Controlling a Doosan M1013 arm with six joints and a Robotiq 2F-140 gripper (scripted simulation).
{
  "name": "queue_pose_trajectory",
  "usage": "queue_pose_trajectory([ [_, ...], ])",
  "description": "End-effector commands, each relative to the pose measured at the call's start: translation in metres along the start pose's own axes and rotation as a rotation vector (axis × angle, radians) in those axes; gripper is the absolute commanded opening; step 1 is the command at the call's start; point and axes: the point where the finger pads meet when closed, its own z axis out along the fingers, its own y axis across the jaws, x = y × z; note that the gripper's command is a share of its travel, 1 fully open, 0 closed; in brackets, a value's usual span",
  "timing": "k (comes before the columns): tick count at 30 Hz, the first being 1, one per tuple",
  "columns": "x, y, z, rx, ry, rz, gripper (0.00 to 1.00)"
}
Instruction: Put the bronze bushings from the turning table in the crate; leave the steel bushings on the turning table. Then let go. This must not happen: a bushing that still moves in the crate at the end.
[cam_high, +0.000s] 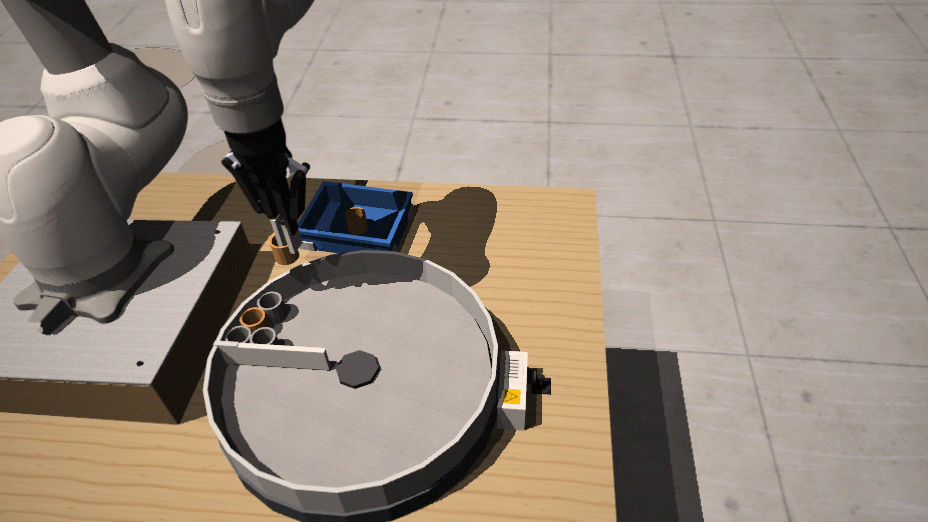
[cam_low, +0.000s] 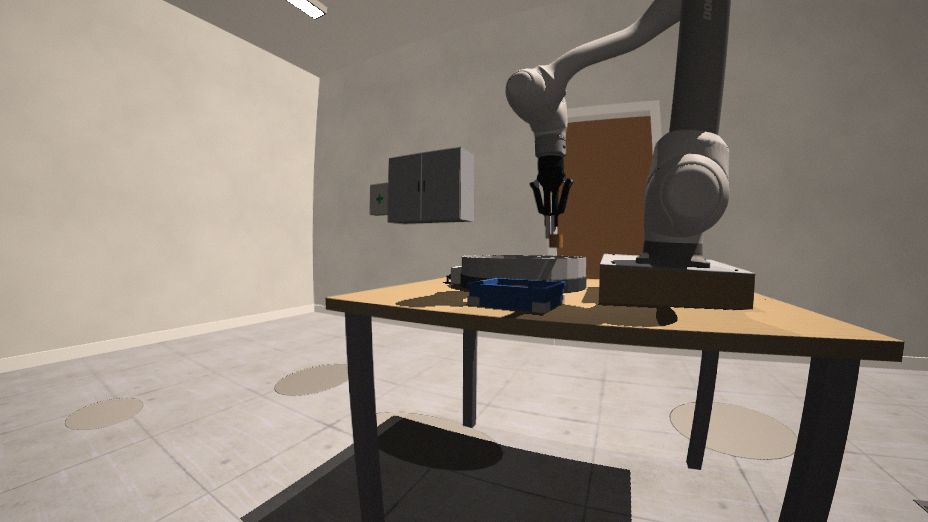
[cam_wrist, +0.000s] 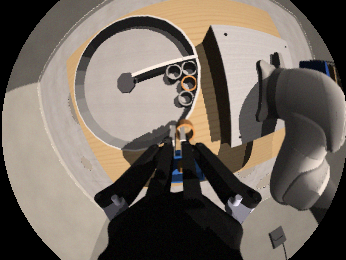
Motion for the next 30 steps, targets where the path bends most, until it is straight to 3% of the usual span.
queue_pose_trajectory([
  [1, -0.036, 0.006, 0.0, 0.001, 0.003, 0.002, 0.0],
  [6, -0.085, 0.015, 0.0, 0.001, 0.003, 0.002, 0.0],
  [8, -0.085, 0.015, 0.0, 0.001, 0.003, 0.002, 0.0],
  [19, -0.178, 0.033, 0.0, 0.001, 0.003, 0.002, 0.0],
  [30, -0.209, 0.039, 0.0, 0.001, 0.003, 0.002, 0.0],
])
